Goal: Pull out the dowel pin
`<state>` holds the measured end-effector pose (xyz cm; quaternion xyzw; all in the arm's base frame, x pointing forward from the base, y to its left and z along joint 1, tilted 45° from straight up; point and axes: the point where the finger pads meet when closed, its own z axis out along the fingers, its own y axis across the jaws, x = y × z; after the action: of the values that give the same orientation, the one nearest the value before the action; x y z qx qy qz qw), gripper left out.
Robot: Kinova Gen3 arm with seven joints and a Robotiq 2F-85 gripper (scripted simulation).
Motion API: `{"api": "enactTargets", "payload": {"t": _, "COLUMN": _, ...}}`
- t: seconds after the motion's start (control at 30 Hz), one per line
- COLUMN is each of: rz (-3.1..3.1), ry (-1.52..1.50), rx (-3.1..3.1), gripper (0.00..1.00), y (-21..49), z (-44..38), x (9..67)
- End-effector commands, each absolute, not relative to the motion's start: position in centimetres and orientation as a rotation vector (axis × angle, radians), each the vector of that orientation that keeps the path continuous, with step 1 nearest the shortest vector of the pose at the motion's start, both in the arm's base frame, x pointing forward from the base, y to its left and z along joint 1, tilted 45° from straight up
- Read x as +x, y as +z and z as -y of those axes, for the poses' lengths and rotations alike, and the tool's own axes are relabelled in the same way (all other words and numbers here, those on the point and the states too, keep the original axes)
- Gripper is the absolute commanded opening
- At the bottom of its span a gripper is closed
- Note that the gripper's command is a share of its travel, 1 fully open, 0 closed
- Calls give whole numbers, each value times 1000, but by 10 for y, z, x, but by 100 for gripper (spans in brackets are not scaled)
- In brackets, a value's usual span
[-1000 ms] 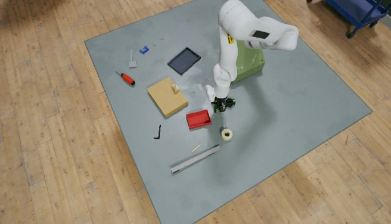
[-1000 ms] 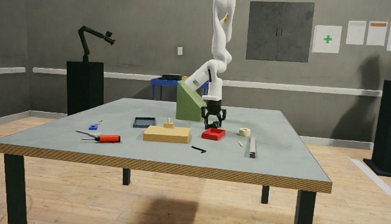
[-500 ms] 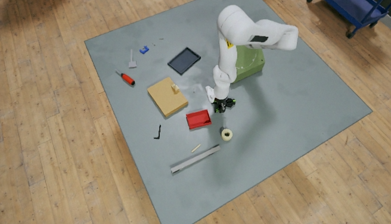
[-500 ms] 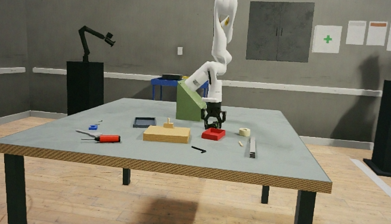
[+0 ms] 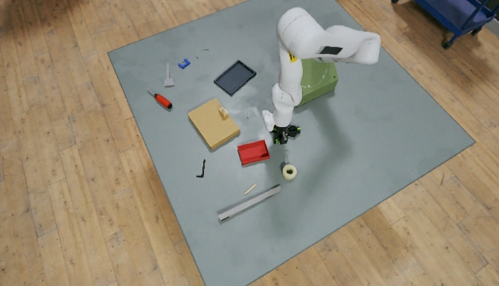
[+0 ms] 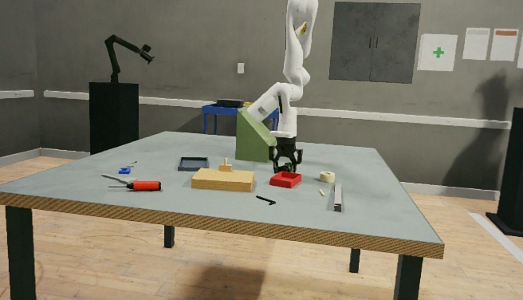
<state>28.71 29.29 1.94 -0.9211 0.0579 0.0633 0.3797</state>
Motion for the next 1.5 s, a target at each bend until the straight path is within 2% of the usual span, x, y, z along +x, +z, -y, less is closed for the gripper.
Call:
{"api": "enactTargets", "payload": {"t": 0.0, "rz": -148, "ry": 160, "rx": -2353, "gripper": 77, "y": 20, "z": -293, "x": 288}}
{"api": "enactTargets", "payload": {"t": 0.8, "rz": -148, "ry": 160, "rx": -2353, "gripper": 77, "y": 20, "z": -293, "x": 288}}
{"api": "enactTargets", "payload": {"t": 0.83, "rz": -148, "ry": 160, "rx": -2353, "gripper": 71, "y": 20, "z": -293, "x": 288}}
{"api": "enactTargets", "payload": {"t": 1.07, "rz": -148, "ry": 160, "rx": -2353, "gripper": 71, "y": 20, "z": -293, "x": 288}}
{"api": "enactTargets", "payload": {"t": 1.1, "rz": -148, "ry": 160, "rx": -2353, "gripper": 64, "y": 20, "z": -293, "x": 288}}
{"api": "enactTargets", "payload": {"t": 1.27, "rz": -148, "ry": 160, "rx": -2353, "gripper": 64, "y": 21, "z": -292, "x": 288}}
{"api": "enactTargets", "payload": {"t": 1.3, "rz": -148, "ry": 160, "rx": -2353, "gripper": 58, "y": 21, "z": -292, "x": 288}}
{"api": "enactTargets", "payload": {"t": 1.47, "rz": -148, "ry": 160, "rx": -2353, "gripper": 58, "y": 22, "z": -291, "x": 288}}
